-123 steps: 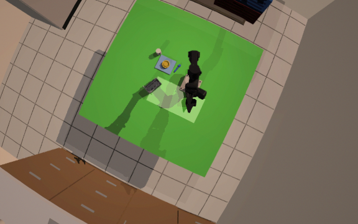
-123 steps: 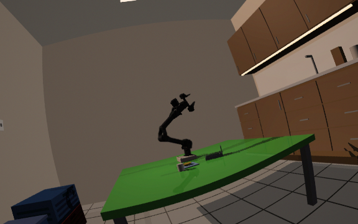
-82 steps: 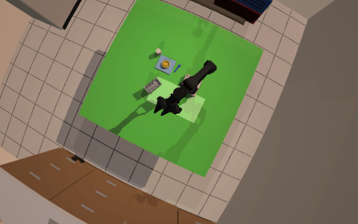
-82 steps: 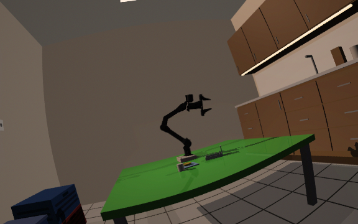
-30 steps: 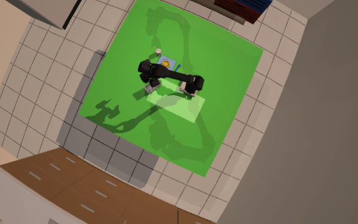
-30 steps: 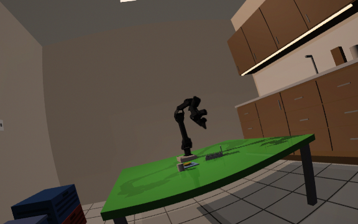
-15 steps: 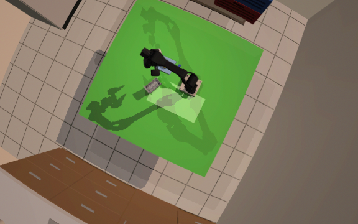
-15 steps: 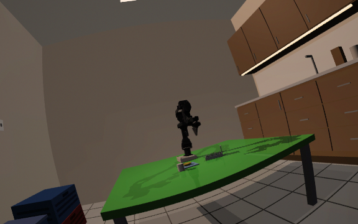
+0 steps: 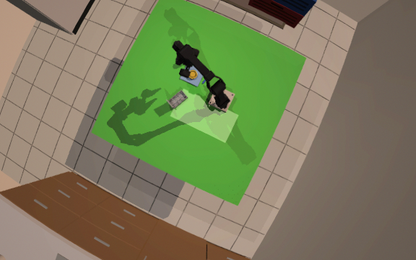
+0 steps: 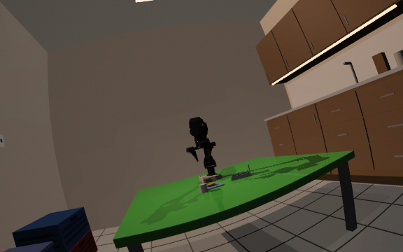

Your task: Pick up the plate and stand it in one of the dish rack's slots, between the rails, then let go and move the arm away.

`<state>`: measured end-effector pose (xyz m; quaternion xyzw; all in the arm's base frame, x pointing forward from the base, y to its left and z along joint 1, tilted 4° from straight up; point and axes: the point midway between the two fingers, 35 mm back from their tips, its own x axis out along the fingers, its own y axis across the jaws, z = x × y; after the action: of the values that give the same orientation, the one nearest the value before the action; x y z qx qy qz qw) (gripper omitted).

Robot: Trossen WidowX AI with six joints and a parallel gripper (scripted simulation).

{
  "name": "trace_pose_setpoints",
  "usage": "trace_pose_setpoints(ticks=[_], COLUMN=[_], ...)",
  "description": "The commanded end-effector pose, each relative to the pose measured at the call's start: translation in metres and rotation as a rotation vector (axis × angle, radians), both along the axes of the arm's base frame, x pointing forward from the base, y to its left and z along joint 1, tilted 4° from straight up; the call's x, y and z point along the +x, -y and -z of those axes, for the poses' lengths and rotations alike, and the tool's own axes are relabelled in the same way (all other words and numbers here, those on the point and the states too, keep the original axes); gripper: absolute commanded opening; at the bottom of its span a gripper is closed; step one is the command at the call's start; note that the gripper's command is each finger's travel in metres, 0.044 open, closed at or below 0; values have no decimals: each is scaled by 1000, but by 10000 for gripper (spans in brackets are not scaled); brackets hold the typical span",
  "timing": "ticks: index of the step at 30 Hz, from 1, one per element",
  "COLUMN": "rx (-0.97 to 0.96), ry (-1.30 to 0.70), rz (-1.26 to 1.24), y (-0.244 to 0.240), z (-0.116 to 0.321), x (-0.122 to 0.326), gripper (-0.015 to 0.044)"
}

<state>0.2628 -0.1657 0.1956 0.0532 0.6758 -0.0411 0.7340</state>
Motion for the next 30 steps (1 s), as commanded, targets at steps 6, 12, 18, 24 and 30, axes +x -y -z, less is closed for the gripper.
trace_pose_setpoints(ticks=[6,12,18,24,30], rx=[22,22,22,22,22], ry=[-14,-14,-14,-14,-14], rz=[33,33,33,33,33], y=[6,2,1,1,0], z=[37,114,117,127,136], x=[5,9,8,10,11], gripper=[400,400,400,400,400])
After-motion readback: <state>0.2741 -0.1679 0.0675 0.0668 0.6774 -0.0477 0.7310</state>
